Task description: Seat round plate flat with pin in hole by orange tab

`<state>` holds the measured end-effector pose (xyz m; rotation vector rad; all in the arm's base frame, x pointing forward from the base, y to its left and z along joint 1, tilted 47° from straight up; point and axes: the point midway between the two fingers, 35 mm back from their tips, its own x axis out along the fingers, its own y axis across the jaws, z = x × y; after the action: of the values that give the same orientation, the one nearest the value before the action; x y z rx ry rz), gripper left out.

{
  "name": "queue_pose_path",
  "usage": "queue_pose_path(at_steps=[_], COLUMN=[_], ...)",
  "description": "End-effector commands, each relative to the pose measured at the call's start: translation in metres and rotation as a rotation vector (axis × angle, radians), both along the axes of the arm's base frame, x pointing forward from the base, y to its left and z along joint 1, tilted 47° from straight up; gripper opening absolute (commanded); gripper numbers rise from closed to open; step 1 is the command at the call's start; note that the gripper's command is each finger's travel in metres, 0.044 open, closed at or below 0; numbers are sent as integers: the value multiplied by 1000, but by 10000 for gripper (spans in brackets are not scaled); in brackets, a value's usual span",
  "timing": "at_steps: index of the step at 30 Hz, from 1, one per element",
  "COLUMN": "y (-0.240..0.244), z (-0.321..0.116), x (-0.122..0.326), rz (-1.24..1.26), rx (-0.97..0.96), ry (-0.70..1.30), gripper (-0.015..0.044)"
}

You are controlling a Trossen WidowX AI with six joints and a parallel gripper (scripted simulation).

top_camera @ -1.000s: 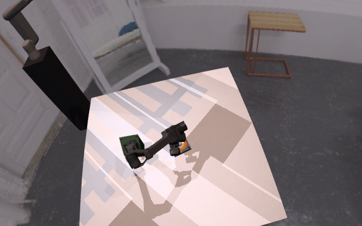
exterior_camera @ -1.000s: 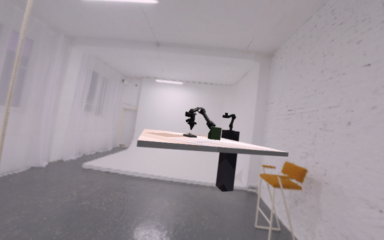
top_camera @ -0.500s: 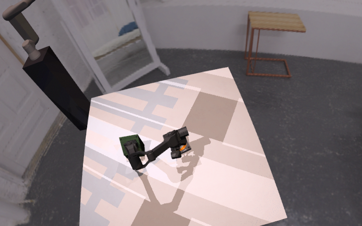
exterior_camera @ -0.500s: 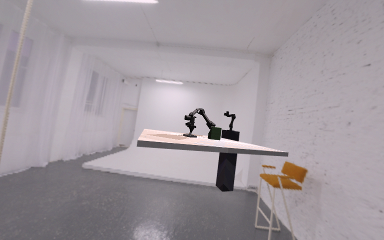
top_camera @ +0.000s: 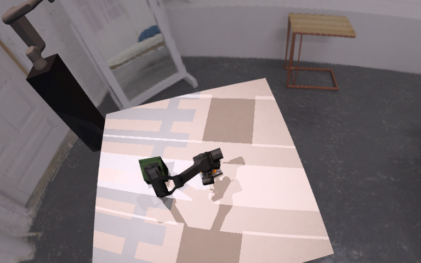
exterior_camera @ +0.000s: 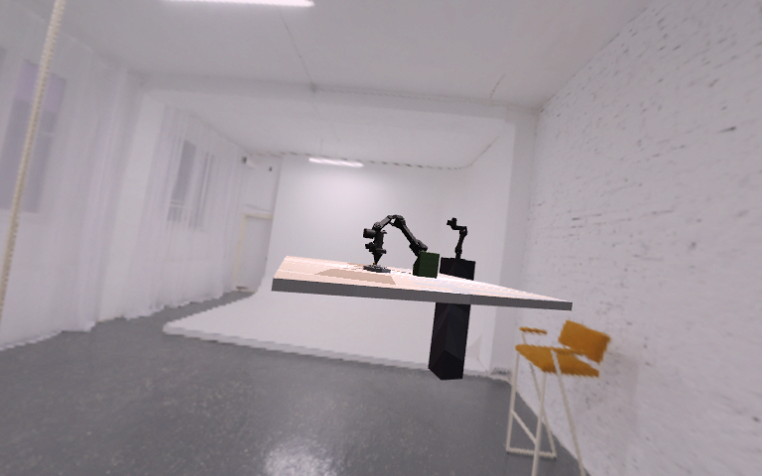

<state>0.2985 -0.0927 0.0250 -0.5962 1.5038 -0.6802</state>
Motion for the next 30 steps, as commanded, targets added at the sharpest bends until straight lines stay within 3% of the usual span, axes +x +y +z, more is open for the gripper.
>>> queue_pose_path(at_steps=[1,30], y=[-1,9], z=[1,-8], x=[6,40], rz=[4,4], rx=[-3,-3], ry=[-1,-3], gripper=[0,0])
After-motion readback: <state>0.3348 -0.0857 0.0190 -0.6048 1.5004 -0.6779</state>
